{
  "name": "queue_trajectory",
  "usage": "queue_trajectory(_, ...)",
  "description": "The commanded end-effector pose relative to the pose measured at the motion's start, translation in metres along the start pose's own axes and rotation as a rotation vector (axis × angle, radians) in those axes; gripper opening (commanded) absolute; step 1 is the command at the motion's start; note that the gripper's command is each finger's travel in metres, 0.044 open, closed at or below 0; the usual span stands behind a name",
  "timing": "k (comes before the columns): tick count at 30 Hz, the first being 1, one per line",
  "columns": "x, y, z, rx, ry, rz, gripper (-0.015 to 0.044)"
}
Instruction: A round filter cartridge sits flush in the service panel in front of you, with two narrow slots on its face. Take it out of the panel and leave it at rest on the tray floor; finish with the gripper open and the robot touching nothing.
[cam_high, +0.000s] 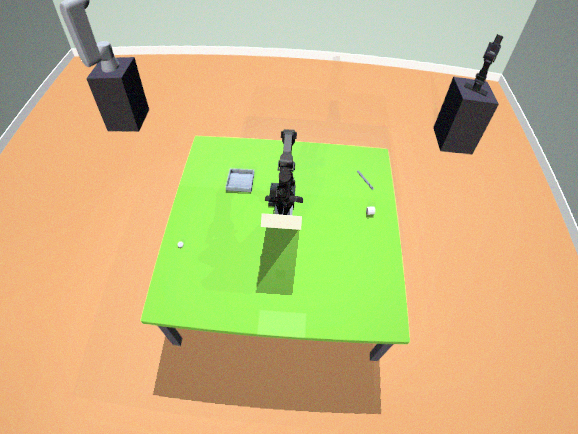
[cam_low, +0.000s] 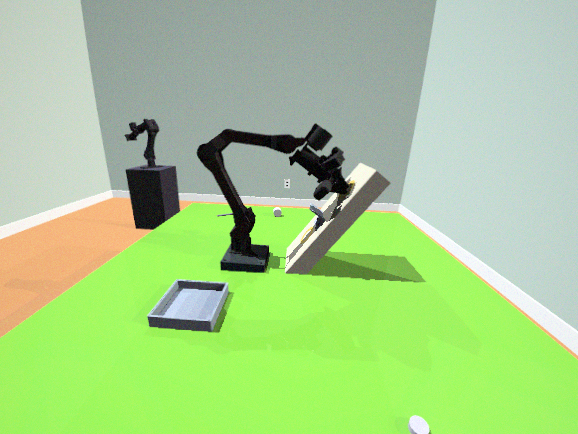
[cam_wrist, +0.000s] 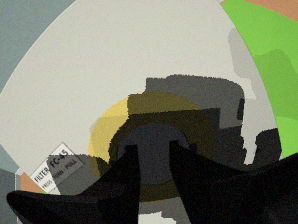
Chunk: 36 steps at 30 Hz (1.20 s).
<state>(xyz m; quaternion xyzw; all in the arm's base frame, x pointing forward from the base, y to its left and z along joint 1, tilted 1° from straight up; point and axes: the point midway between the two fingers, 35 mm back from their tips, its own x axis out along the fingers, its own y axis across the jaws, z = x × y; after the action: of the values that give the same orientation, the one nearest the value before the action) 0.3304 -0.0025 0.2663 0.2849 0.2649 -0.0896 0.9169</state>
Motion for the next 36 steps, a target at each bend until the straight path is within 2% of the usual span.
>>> queue_trajectory(1, 0.004, 0.001, 0.0, -0.162, 0.0, 0.001, 0.0)
queue_trajectory(5, 0.004, 0.001, 0.0, -0.292, 0.0, 0.001, 0.0)
queue_trajectory(10, 0.001, 0.001, 0.001, -0.24, 0.0, 0.001, 0.0)
queue_trajectory(22, -0.071, 0.0, 0.0, -0.165, 0.004, -0.001, 0.0)
queue_trajectory(36, -0.072, 0.0, 0.0, -0.164, 0.004, -0.001, 0.0)
